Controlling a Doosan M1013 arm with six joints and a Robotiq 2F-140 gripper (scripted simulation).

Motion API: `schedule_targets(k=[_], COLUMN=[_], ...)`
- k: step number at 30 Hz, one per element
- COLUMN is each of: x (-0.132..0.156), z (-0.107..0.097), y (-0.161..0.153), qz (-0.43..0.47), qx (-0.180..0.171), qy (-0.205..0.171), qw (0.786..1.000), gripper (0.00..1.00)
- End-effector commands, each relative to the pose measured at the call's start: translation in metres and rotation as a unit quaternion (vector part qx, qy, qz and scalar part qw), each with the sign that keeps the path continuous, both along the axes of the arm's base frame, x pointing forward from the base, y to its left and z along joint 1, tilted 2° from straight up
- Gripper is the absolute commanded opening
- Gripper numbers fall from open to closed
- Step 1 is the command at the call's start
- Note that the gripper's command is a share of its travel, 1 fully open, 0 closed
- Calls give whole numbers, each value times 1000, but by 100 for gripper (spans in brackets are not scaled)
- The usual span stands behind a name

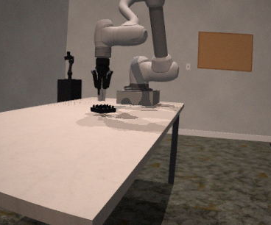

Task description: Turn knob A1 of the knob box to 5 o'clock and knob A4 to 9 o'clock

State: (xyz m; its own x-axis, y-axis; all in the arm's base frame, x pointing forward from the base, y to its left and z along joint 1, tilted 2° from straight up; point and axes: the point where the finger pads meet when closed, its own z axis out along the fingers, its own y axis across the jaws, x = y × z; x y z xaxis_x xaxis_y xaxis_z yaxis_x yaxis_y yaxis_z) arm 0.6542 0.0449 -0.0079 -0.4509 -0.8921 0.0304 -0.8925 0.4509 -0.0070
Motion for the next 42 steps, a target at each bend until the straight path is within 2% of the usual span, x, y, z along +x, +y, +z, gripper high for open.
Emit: schedule_targets(k=[1,6,15,17,18,25,32,34,35,42], x=[0,0,0,0,0,0,0,0,0,0], z=[0,0,5,5,7,10,14,14,15,19], y=[0,0,0,0,0,0,0,0,0,0], qz=[0,-10,-186,-186,-233,-352,-469,-469,-509,-613], qx=[0,0,-1,-1,-2,-2,-3,-3,-3,-4], qy=[0,0,-6,-6,-7,-11,-14,-14,-15,-18], qw=[1000,1000,982,982,973,936,883,883,861,790], gripper=[12,12,12,12,12,12,12,12,12,12])
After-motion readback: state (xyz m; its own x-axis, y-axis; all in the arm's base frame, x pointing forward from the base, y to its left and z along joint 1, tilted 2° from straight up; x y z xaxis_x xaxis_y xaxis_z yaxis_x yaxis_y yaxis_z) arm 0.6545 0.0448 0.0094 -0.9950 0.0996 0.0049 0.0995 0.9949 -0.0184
